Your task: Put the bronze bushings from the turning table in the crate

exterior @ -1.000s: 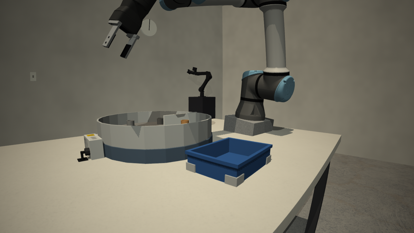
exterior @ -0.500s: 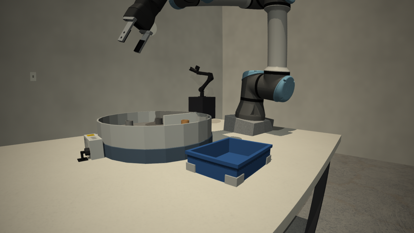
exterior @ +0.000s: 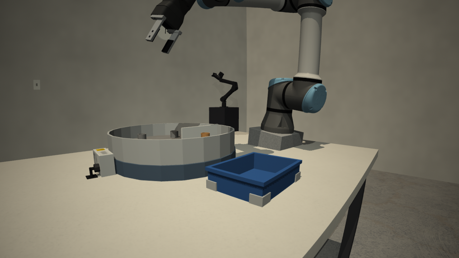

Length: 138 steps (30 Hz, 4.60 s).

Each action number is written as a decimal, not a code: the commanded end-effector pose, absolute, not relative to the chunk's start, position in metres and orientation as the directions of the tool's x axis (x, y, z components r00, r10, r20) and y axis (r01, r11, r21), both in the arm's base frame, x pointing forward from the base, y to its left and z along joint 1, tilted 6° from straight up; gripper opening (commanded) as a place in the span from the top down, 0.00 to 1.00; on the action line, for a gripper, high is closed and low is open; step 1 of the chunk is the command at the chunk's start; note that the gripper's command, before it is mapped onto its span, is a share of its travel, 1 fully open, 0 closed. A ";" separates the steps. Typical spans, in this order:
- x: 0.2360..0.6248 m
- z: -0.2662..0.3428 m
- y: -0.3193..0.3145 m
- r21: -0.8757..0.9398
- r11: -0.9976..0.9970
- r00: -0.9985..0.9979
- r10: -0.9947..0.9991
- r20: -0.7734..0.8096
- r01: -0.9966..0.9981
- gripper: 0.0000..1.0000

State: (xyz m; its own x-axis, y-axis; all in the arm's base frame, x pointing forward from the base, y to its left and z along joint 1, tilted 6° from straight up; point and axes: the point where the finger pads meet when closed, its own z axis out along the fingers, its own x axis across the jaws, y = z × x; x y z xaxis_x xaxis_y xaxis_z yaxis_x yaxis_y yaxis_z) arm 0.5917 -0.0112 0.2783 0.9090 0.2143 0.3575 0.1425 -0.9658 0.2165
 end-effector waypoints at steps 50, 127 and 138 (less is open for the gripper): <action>0.452 0.341 -0.010 0.127 -0.977 0.942 0.200 0.269 0.171 0.00; 0.362 0.227 -0.037 -0.099 -0.976 0.980 0.193 0.037 0.196 0.00; 0.333 0.190 -0.045 -0.100 -0.976 0.981 0.193 0.036 0.196 0.00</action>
State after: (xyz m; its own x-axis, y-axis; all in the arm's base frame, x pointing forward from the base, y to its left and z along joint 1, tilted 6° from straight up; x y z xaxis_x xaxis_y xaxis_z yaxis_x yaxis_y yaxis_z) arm 0.3467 -0.0411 0.2067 0.9805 0.1933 0.0347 0.1959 -0.9756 -0.0988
